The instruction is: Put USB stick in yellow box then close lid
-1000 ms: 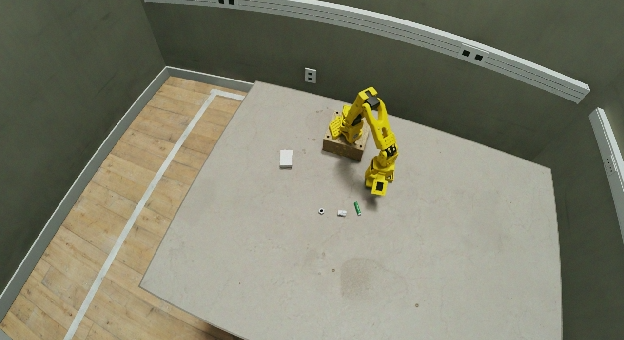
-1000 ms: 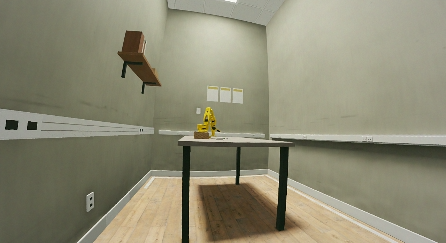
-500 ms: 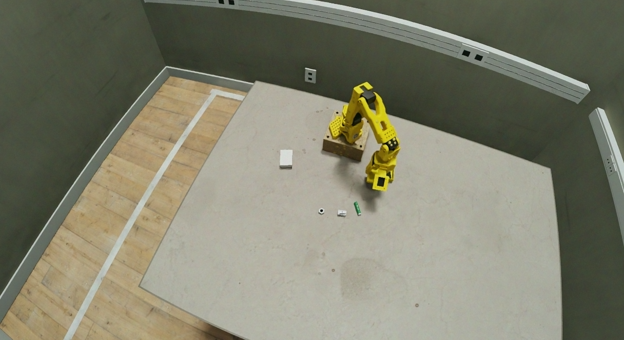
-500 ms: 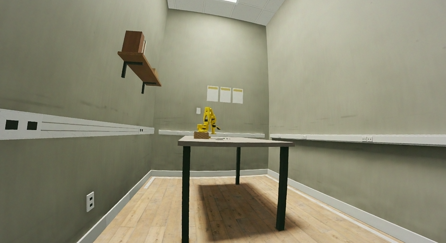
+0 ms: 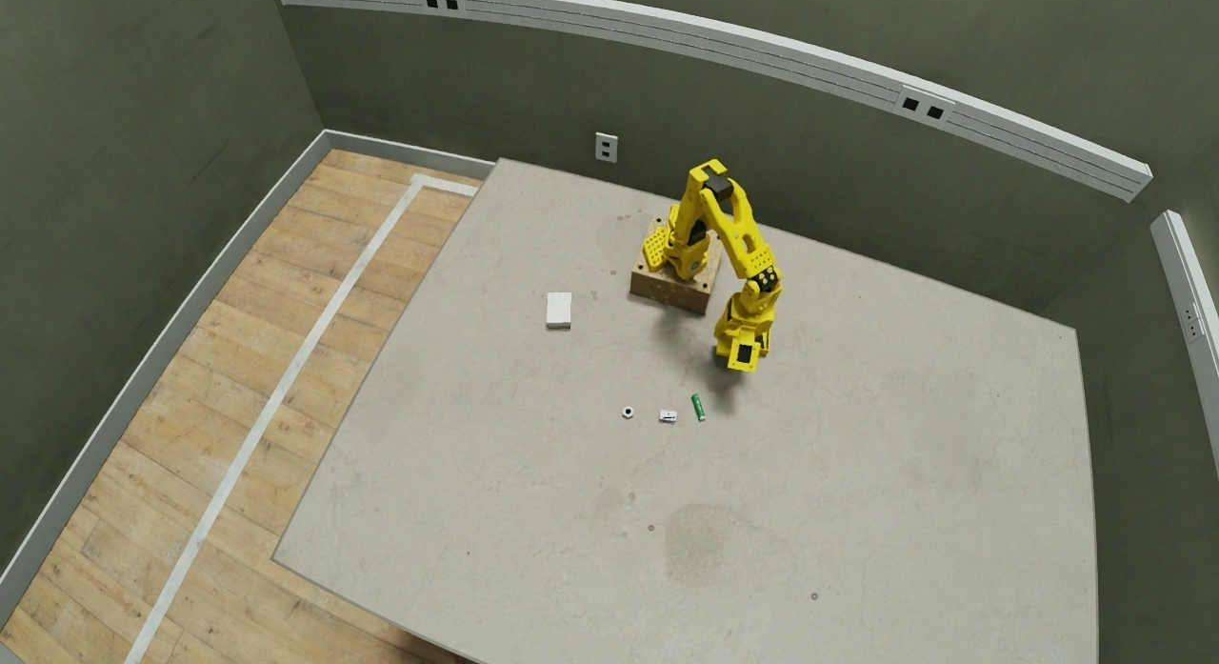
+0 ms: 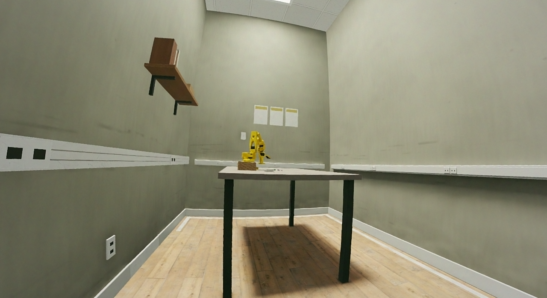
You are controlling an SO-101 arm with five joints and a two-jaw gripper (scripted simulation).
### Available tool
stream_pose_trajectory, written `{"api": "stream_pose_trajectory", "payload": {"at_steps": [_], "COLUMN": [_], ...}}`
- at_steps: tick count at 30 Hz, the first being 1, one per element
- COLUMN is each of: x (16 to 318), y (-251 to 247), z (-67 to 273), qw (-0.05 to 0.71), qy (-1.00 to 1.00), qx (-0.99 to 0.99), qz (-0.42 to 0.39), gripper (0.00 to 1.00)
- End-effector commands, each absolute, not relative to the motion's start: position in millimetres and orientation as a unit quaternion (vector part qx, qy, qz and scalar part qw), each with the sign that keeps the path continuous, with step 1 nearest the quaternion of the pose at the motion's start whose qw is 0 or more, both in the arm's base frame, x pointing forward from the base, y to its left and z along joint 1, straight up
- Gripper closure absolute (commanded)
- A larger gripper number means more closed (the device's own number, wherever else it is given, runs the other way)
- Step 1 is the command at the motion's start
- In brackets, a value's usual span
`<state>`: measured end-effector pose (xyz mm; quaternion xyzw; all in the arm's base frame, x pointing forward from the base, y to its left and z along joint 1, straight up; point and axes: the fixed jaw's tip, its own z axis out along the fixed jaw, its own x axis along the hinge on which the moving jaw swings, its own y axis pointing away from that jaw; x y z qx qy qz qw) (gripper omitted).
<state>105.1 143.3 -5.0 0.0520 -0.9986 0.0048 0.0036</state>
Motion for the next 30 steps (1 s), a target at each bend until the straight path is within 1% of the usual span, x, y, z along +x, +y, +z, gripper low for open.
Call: {"api": "stream_pose_trajectory", "payload": {"at_steps": [1, 30], "x": [107.8, 112.9], "y": [145.0, 151.7], "z": [-0.9, 7.5], "qw": [-0.002, -0.002], "qy": [-0.999, -0.999], "qx": [0.053, 0.053], "qz": [-0.003, -0.003], "gripper": [0.78, 0.78]}}
